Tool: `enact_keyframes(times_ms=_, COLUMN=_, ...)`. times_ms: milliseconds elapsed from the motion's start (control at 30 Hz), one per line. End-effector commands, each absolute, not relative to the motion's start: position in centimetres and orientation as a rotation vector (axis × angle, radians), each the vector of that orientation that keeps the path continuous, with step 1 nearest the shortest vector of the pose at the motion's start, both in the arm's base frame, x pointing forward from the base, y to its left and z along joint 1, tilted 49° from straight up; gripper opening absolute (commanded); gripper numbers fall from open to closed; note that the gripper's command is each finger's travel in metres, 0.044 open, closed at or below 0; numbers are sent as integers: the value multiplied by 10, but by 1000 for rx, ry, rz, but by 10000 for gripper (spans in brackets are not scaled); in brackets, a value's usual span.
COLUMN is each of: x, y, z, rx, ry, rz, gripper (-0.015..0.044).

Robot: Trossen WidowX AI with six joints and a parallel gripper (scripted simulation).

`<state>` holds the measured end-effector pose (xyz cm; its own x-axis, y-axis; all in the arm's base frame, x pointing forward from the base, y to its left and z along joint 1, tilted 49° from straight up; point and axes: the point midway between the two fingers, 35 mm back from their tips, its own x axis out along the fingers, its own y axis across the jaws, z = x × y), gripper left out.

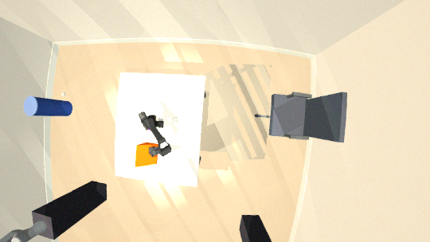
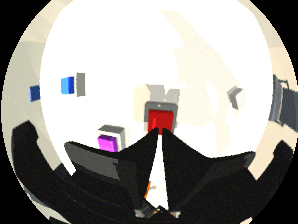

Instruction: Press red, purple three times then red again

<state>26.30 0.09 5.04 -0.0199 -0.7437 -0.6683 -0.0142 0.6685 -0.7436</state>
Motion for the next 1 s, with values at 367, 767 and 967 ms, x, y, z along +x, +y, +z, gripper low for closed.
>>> enact_keyframes(times_ms=367, x=263, y=52, z=93, rx=-654, ry=1499, rz=-655, gripper=20)
enact_keyframes(times_ms=767, x=208, y=110, z=30, rx=-651, ry=1502, rz=-652, gripper=20)
enact_keyframes(times_ms=967, x=206, y=67, z=-9, rx=-651, ry=1500, rz=-653, gripper=20)
